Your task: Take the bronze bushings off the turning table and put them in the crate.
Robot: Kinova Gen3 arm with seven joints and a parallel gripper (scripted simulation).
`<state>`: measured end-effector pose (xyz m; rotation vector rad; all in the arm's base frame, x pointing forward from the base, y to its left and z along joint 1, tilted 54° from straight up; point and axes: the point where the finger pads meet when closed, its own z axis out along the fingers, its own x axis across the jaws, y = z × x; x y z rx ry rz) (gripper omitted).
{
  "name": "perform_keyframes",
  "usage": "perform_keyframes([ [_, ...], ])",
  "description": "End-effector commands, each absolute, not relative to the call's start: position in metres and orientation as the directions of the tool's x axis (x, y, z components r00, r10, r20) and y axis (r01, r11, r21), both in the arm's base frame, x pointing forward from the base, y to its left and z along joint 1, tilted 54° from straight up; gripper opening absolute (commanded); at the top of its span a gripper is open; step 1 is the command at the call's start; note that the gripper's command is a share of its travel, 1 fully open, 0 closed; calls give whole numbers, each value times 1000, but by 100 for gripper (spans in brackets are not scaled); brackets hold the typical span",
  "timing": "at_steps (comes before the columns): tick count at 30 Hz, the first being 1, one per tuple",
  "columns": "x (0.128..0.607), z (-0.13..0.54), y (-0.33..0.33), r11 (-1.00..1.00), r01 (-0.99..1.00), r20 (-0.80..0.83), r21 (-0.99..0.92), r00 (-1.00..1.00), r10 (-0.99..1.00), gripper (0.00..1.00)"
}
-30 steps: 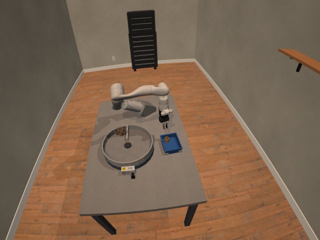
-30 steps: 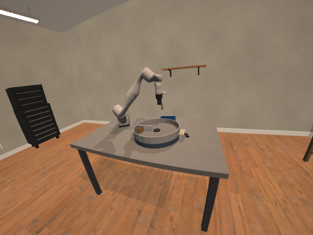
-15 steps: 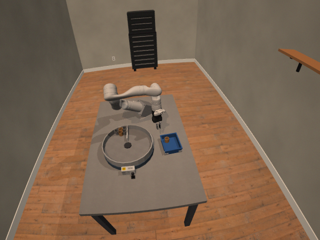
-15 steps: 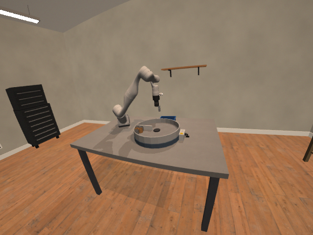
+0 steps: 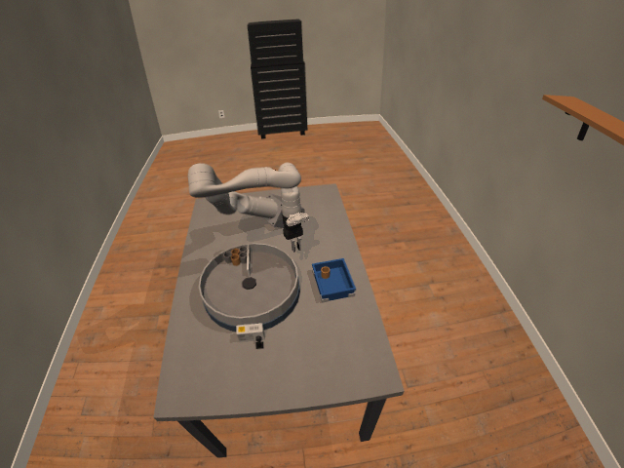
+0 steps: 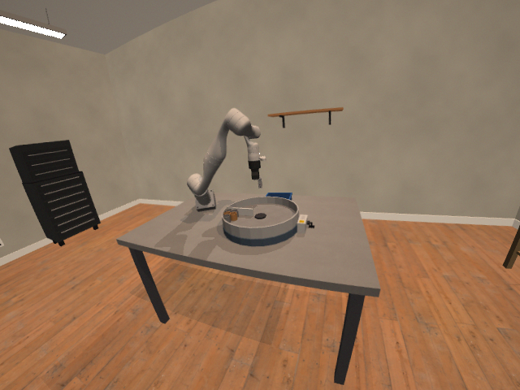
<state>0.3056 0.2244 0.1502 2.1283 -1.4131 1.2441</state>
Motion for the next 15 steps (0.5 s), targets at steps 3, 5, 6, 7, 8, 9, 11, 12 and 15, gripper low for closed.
perform_keyframes([
  [3,306,159,224,-470,-855,778,-219,138,-613,45],
  [5,306,159,224,-470,-855,778,-219,138,-613,45],
  [6,306,159,224,-470,-855,778,-219,138,-613,45],
  [7,306,159,224,-470,-855,778,-219,138,-613,45],
  [8,306,159,224,-470,-855,778,-219,138,-613,45],
  [9,306,159,224,-470,-855,778,-219,138,-613,45],
  [11,300,170,205,-475,-854,780,-212,145,-608,45],
  [12,296,176,196,-477,-854,781,-209,148,-607,45],
  [15,290,188,177,-482,-852,783,-203,154,-603,45],
])
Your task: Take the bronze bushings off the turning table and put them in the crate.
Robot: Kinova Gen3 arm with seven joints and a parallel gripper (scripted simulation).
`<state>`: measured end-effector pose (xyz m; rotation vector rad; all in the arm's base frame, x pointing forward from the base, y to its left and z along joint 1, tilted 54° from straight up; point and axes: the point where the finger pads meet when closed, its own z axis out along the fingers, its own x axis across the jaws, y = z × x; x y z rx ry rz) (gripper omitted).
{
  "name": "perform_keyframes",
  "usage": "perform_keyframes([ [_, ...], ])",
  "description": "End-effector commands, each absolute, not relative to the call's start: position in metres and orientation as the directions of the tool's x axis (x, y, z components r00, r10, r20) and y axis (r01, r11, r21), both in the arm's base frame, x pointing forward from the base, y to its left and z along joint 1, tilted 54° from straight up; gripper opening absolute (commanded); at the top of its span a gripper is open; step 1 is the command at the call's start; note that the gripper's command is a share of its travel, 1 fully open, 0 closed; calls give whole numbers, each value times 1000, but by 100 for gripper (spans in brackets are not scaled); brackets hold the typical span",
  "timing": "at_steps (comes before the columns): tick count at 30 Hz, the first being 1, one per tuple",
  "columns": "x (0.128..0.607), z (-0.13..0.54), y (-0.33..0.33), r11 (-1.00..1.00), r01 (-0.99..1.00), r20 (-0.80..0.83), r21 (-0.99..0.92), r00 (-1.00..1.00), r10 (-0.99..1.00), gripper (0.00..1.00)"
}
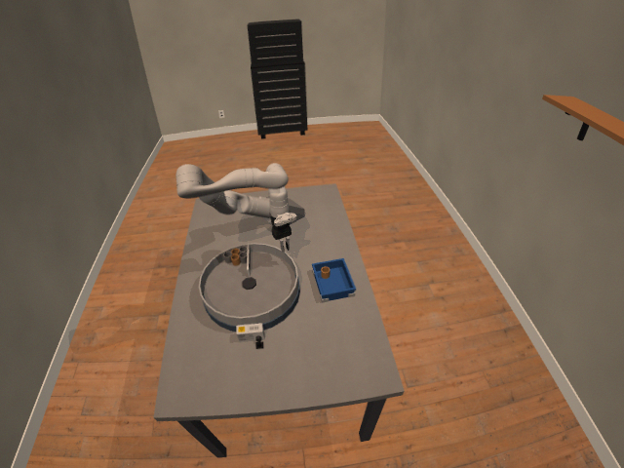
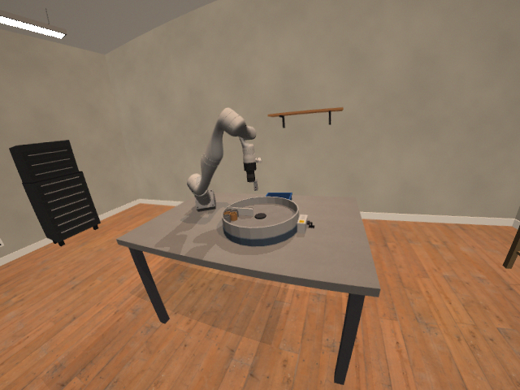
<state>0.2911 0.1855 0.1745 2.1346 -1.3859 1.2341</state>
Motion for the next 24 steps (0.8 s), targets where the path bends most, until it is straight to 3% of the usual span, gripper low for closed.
perform_keyframes([
  [1,290,188,177,-482,-852,783,-203,154,-603,45],
  [11,290,188,177,-482,-852,783,-203,154,-603,45],
  [16,274,218,131,-493,-849,787,-187,171,-592,45],
  [24,274,218,131,-493,-849,787,-187,171,-592,45],
])
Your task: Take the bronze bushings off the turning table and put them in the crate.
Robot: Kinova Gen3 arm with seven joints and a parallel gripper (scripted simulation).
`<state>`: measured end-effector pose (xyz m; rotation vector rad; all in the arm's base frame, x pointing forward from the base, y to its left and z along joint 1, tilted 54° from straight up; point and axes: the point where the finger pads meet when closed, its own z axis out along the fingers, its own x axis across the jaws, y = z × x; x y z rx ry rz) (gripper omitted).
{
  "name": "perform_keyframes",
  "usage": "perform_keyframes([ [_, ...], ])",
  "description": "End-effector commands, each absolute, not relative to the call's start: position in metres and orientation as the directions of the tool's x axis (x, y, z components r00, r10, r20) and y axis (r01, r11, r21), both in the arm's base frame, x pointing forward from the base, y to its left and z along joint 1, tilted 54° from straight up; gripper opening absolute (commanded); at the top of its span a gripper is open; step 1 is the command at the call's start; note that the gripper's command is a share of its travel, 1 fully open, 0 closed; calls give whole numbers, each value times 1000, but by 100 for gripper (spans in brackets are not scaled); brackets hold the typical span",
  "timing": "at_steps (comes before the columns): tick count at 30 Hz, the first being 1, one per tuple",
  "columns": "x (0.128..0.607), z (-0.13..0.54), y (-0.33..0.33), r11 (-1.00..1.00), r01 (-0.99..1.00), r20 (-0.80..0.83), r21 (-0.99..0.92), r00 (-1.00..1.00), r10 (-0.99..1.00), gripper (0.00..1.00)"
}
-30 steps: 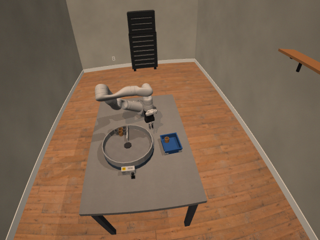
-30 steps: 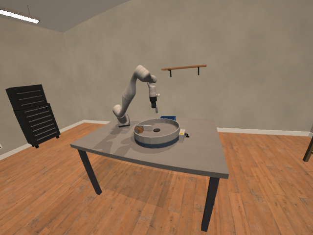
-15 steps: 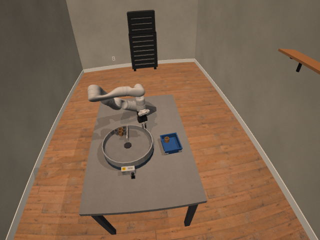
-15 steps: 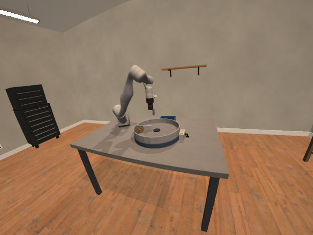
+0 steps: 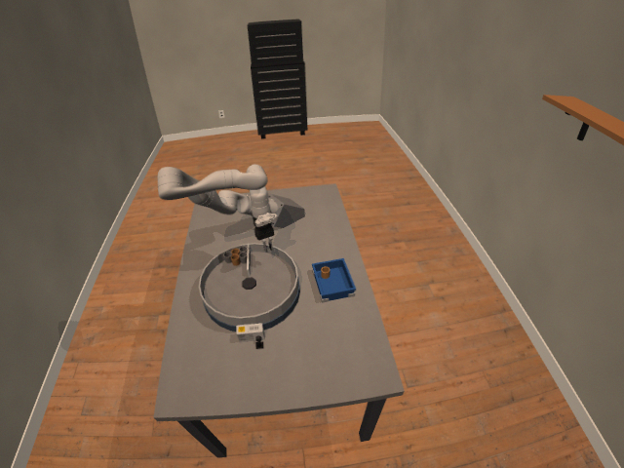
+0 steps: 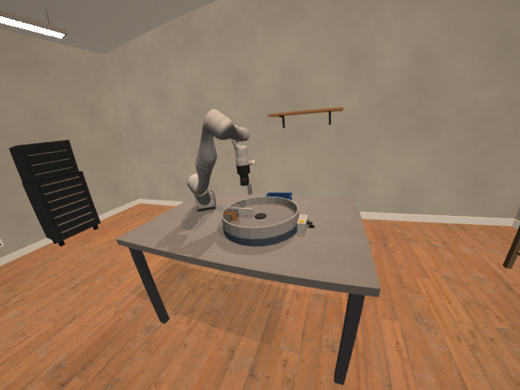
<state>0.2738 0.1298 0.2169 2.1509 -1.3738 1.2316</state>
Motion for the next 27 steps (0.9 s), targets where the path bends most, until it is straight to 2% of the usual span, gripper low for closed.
perform_keyframes([
  [1,274,218,131,-493,-849,787,-187,171,-592,45],
  [4,274,218,131,-493,-849,787,-187,171,-592,45],
  [9,258,248,84,-505,-846,792,-171,187,-582,45],
  [21,258,248,84,-505,-846,792,-171,187,-582,45],
  [27,242,279,38,-516,-842,796,-154,204,-570,45],
])
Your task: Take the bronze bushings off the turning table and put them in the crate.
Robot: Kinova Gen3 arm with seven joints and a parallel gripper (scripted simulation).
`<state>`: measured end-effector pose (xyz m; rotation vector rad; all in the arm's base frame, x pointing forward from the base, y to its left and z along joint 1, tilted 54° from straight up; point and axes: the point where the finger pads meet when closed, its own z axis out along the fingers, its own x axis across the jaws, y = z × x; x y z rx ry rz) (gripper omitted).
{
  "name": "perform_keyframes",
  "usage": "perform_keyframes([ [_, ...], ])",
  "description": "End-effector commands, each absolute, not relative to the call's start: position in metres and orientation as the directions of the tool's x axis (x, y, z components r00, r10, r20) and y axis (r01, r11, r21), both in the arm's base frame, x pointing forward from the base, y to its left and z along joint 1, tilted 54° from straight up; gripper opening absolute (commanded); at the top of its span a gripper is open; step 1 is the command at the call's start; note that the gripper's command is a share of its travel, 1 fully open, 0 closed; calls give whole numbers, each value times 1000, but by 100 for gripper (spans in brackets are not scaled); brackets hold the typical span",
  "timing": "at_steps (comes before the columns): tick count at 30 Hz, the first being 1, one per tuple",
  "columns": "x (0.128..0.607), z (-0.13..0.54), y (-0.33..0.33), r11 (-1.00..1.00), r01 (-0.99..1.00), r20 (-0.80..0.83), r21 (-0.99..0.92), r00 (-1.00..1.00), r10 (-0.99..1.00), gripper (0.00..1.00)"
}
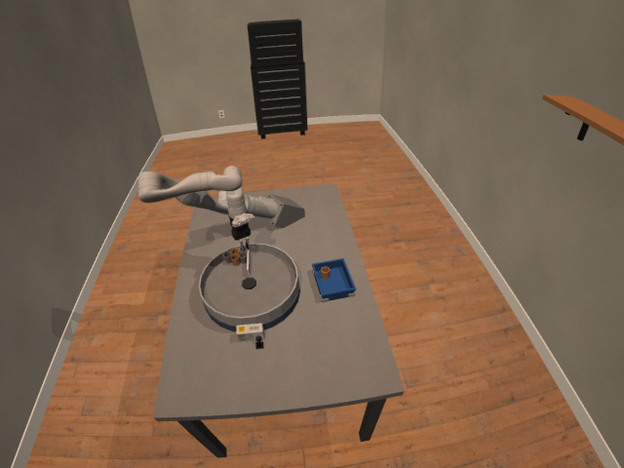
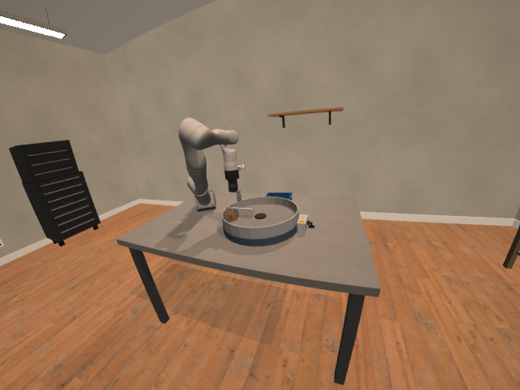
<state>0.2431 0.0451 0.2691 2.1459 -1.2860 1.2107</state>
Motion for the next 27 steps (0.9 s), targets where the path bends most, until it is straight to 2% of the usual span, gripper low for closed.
perform_keyframes([
  [1,242,279,38,-516,-842,796,-154,204,-570,45],
  [11,242,279,38,-516,-842,796,-154,204,-570,45],
  [16,226,309,-9,-527,-839,800,-137,220,-559,45],
  [27,226,309,-9,-527,-839,800,-137,220,-559,45],
])
